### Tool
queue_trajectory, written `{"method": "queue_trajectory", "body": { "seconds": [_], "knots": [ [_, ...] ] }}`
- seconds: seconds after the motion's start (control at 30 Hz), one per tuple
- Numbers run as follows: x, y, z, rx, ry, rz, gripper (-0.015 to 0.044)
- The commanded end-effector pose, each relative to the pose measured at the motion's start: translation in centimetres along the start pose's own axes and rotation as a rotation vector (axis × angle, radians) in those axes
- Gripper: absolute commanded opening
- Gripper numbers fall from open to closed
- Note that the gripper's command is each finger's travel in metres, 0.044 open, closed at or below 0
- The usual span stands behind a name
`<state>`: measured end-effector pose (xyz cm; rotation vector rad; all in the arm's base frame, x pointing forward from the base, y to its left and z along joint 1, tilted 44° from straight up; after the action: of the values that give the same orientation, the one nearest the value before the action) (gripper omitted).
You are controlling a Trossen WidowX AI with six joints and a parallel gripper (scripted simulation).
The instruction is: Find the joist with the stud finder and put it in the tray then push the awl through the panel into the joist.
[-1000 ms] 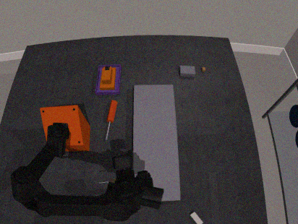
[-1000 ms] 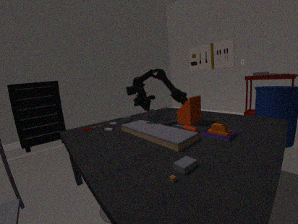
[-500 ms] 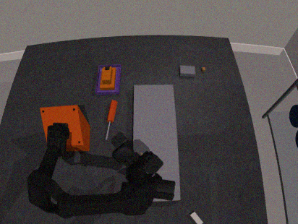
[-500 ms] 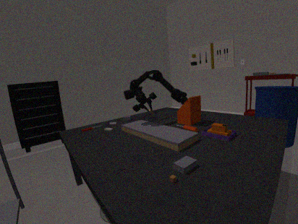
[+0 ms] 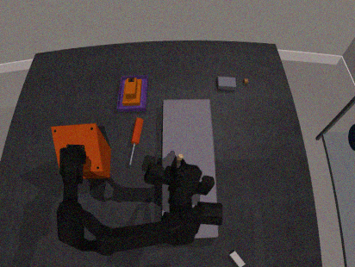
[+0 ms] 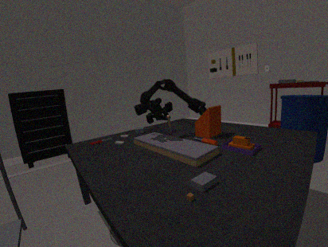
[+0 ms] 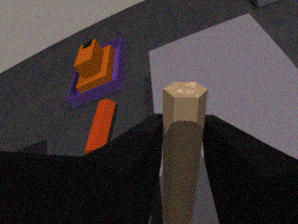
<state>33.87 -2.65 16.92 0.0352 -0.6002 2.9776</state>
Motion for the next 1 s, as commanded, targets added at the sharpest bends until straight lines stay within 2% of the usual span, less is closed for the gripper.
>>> {"method": "queue_trajectory", "body": {
  "seconds": [0.0, 0.27, 0.97],
  "knots": [
    [-0.9, -0.8, -0.6, -0.117, 0.001, 0.142, 0.0],
    [-2.2, -1.6, -2.2, -0.322, 0.024, 0.377, 0.0],
    [-2.3, -1.5, -2.3, -0.327, 0.025, 0.382, 0.0]
  ]
}}
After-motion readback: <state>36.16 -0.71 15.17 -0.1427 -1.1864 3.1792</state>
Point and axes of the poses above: the point midway between the two fingers, 35 mm back from their tips, its own z axis back along the fingers, its own x axis across the jaws, y = z × x, the point moved 9 cm from there along z, back along the fingers, and after that the axes turned 11 degrees about z, right-handed, at the moved point
